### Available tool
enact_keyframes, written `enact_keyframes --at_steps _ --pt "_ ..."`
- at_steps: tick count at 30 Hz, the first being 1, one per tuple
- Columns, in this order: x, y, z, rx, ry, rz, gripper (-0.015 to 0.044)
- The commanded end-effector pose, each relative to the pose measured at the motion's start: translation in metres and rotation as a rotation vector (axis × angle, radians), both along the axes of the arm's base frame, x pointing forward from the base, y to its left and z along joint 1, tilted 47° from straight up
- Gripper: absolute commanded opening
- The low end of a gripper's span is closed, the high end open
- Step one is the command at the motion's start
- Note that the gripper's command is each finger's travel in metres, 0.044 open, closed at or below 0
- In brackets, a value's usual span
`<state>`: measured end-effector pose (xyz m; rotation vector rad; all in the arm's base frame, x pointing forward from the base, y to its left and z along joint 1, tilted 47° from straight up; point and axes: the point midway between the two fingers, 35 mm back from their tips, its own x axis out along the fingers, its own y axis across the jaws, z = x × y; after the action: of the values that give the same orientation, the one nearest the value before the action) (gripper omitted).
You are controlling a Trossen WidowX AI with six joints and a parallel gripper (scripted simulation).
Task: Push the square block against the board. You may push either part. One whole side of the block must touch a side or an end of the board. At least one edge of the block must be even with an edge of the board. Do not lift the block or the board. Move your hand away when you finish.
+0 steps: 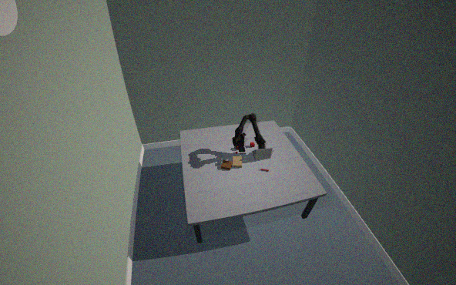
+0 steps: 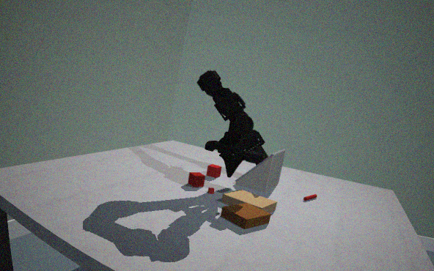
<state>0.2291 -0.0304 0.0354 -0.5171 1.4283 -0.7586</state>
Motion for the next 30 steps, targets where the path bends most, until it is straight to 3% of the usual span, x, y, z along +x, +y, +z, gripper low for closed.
enact_keyframes --at_steps 1,30 --pt "0.000 0.002 -0.001 0.007 0.080 0.075 0.0000" --pt "0.002 -0.014 -0.027 0.025 0.689 0.648 0.0000"
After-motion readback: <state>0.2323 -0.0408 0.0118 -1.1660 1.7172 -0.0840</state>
